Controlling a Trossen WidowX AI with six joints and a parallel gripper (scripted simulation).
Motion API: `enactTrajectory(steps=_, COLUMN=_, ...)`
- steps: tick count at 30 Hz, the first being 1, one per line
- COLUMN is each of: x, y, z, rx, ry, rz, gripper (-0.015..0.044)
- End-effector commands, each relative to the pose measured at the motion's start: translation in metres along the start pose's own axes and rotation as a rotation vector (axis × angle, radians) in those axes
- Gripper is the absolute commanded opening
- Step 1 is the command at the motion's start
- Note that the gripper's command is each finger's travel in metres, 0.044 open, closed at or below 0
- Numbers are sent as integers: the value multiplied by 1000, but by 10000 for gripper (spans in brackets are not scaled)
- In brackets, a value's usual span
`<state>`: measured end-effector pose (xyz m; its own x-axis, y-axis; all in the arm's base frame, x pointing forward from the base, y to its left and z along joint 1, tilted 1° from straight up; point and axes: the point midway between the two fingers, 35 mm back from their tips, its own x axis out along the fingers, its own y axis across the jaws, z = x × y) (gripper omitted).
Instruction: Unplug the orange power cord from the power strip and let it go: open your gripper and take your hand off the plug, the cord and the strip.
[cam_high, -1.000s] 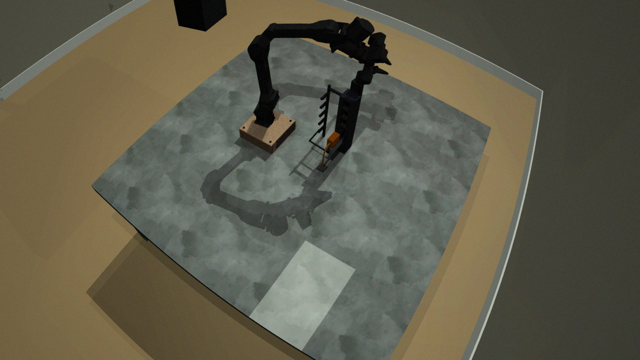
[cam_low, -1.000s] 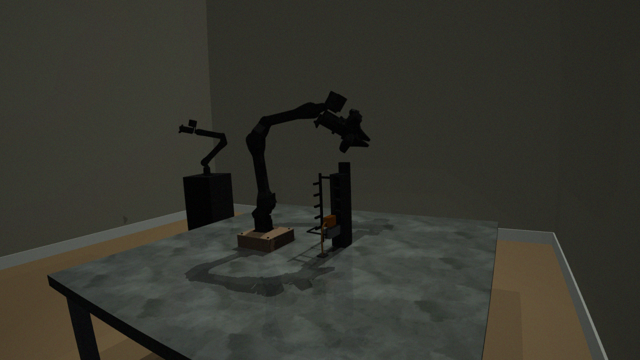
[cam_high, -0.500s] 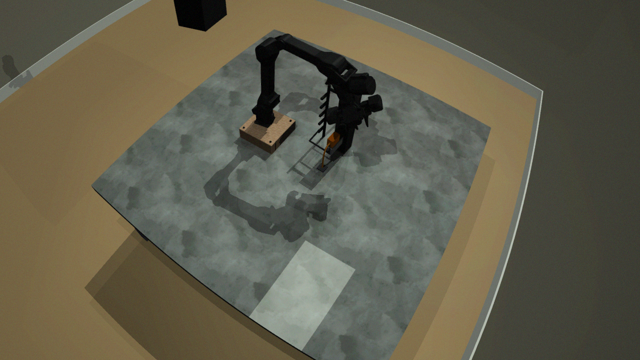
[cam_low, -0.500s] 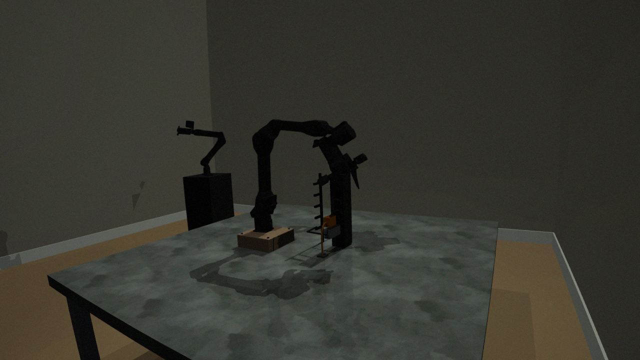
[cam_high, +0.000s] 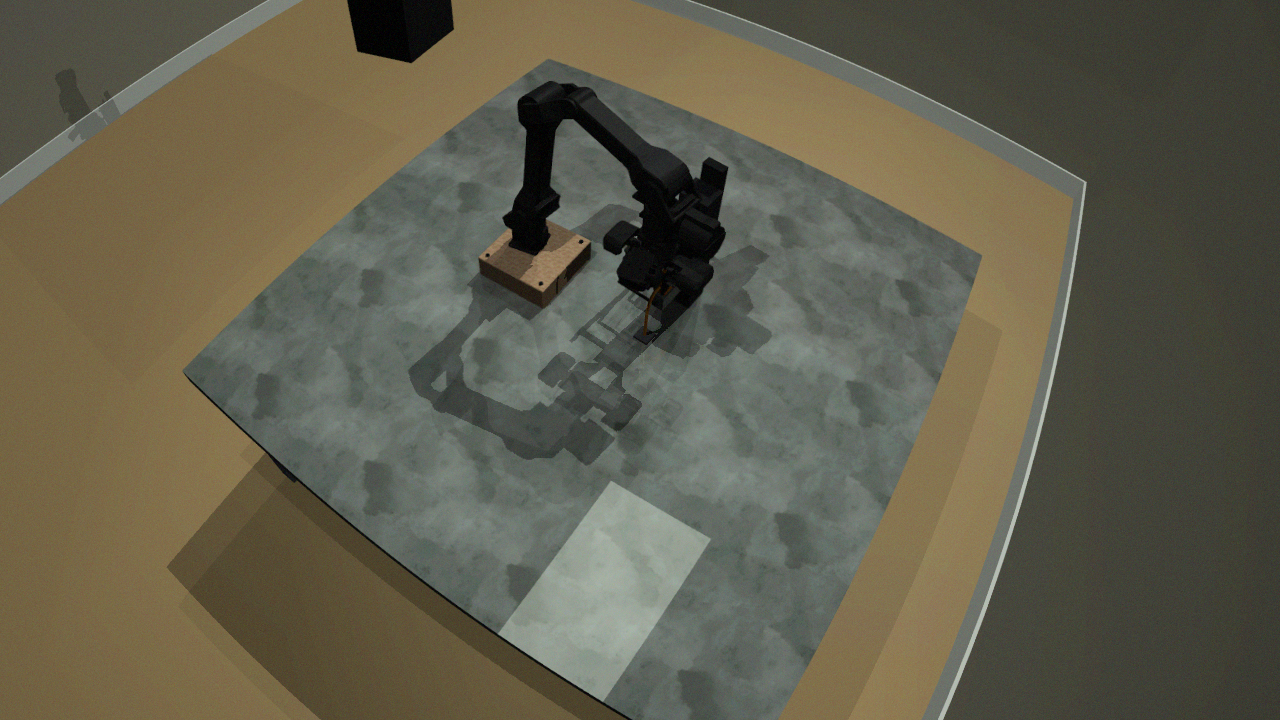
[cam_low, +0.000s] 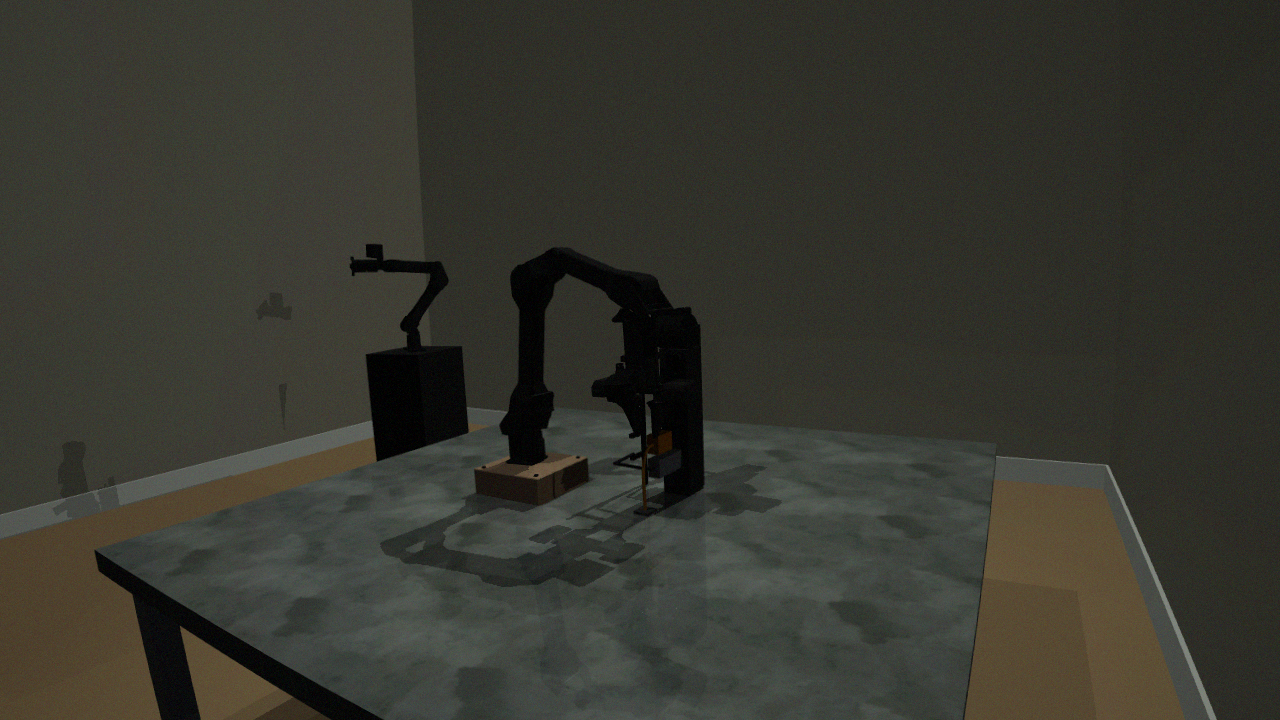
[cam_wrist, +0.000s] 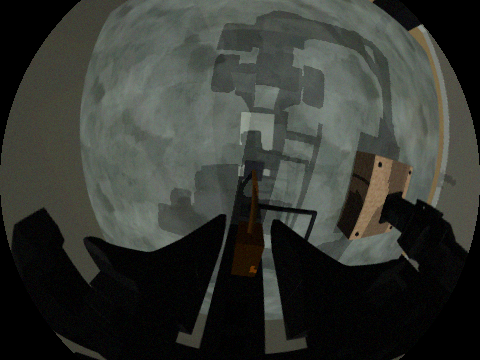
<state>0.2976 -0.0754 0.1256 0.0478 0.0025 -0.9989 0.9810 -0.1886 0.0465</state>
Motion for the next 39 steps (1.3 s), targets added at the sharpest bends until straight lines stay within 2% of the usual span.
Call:
enactTrajectory(steps=1, x=4, y=-4, z=3, rx=21, ry=-8, rz=-23, gripper=160)
enactTrajectory(steps=29, x=4, y=-3, z=-37, rx=21, ry=-4, rz=-23, gripper=160)
enactTrajectory(steps=39, x=12, y=-3, z=-38, rx=21, ry=-4, rz=-23, gripper=160)
